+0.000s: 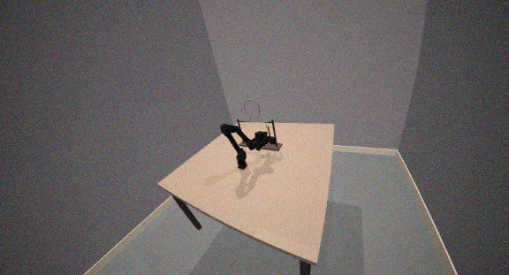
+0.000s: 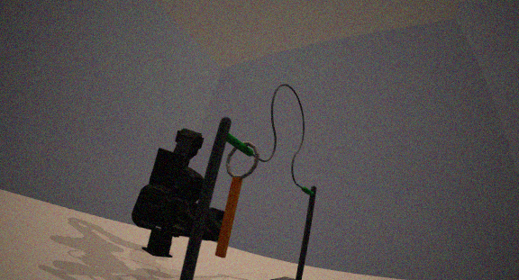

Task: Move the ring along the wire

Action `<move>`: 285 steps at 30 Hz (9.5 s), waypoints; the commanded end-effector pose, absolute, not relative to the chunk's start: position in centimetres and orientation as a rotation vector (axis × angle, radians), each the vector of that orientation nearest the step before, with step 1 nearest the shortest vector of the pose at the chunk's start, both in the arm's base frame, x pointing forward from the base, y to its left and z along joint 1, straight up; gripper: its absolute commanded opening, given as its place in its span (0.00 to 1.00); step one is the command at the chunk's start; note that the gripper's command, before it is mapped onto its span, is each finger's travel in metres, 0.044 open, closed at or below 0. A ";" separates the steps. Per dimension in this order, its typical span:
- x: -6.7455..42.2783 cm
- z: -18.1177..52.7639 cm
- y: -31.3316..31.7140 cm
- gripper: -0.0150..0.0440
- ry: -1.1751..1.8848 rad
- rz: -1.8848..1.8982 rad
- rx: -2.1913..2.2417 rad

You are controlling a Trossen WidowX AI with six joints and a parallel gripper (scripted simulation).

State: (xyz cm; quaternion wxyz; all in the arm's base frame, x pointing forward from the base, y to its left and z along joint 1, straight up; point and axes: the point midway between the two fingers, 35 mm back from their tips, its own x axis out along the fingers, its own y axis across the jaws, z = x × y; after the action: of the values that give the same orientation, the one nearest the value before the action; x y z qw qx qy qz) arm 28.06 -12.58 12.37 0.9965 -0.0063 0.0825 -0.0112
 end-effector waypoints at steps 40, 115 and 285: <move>32.8 11.4 -12.5 0.53 0.158 -0.028 -0.009; 32.9 13.3 -11.3 0.00 0.159 -0.026 -0.010; 27.5 40.3 4.1 0.00 0.439 0.560 1.961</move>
State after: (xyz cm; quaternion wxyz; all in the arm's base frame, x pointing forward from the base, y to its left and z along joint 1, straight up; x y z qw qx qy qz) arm 27.54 4.03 40.17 0.4877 0.8230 0.1760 0.2322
